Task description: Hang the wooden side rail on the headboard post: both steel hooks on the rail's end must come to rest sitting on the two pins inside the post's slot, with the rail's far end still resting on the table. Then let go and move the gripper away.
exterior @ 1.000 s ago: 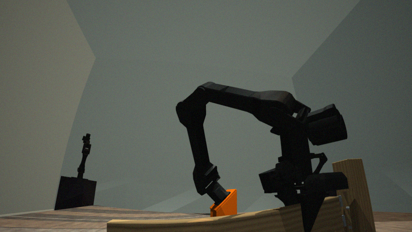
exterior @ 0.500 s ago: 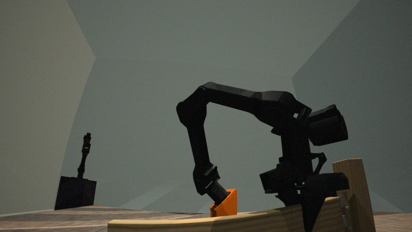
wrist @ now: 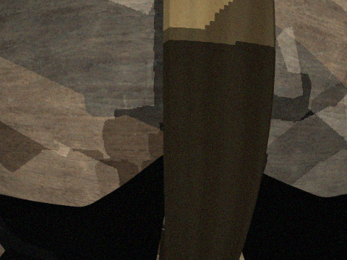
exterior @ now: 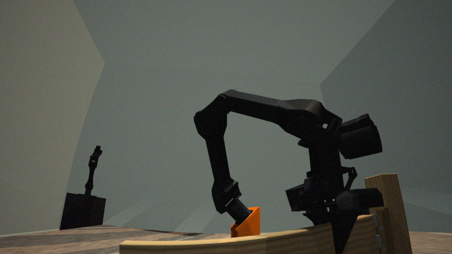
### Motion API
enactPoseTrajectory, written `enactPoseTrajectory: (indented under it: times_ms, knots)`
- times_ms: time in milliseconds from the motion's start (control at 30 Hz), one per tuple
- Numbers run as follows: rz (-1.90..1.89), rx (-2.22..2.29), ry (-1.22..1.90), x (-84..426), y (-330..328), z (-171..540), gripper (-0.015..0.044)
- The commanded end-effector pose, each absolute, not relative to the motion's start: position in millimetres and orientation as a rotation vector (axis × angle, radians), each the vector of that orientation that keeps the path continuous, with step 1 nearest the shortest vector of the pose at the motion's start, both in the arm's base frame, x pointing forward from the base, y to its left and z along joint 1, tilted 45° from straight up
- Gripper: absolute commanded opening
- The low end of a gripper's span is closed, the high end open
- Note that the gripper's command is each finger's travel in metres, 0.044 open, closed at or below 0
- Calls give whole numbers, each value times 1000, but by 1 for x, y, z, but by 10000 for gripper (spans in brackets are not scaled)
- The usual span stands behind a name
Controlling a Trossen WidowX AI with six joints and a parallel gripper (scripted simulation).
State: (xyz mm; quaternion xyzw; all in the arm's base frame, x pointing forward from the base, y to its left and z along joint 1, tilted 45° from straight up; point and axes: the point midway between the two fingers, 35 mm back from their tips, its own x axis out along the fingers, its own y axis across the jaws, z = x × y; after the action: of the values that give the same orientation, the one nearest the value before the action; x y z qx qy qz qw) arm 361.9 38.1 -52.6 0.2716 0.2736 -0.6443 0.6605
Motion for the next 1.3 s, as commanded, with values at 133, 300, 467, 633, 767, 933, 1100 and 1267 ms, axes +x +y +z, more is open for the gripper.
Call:
enactPoseTrajectory:
  times_ms: [133, 300, 467, 633, 767, 933, 1100, 1267]
  knots:
    - [-1448, 617, 619, 363, 43, -53, 0]
    - [-1448, 617, 619, 363, 43, -54, 0]
    - [-1448, 617, 619, 364, 44, -54, 0]
    - [-1448, 617, 619, 363, 45, -54, 0]
    - [-1448, 617, 619, 363, 45, -54, 0]
    - [-1448, 617, 619, 362, 45, -54, 0]
    - [-1448, 617, 619, 363, 45, -55, 0]
    - [-1448, 617, 619, 363, 45, -56, 0]
